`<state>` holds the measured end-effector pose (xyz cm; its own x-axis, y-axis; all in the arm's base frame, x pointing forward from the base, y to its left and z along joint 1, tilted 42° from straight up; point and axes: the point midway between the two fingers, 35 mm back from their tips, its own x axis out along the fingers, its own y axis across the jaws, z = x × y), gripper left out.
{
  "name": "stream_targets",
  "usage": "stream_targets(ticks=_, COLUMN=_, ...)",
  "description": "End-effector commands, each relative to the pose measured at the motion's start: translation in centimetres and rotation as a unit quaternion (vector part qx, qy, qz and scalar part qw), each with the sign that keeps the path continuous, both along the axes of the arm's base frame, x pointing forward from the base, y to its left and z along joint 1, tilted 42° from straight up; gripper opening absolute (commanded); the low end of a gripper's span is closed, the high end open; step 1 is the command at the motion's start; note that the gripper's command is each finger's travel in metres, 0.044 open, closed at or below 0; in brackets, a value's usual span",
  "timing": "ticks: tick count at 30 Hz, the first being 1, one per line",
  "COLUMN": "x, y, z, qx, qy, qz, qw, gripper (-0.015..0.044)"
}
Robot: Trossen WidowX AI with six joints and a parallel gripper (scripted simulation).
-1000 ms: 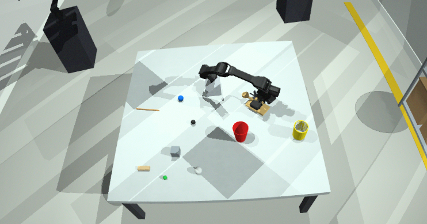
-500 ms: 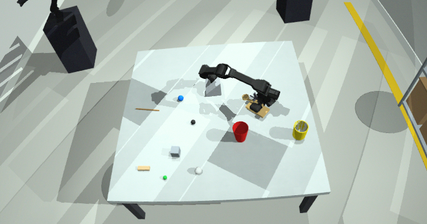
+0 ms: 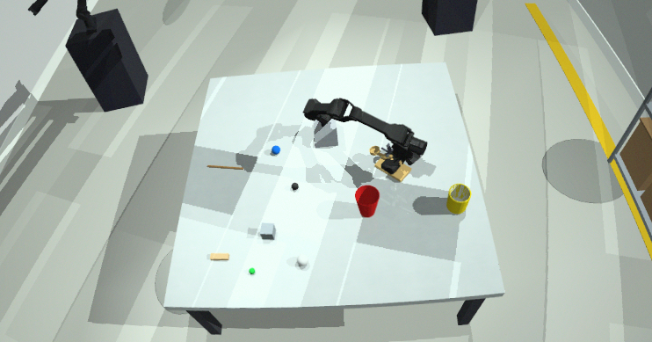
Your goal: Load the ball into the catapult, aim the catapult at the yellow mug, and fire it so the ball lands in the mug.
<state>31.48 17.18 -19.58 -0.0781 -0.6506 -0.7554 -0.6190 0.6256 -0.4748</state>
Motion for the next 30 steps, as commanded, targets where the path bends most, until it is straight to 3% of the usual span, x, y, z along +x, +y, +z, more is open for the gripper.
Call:
stream_targets(ticks=1, x=0.1, y=0.1, z=0.1, qx=0.001, qy=-0.002, qz=0.000, qw=1.000, gripper=0.0053)
stream_targets(ticks=16, x=0.4, y=1.4, z=1.3, qx=0.002, qy=-0.001, qz=0.000, qw=1.000, gripper=0.0440)
stream_targets(ticks=23, x=0.7, y=6.5, z=7.5, qx=0.002, qy=0.000, qz=0.000, qw=1.000, gripper=0.0440)
stream_targets(ticks=30, x=0.9, y=5.9, z=6.6, qx=0.004, qy=-0.004, qz=0.005, qw=1.000, gripper=0.0440)
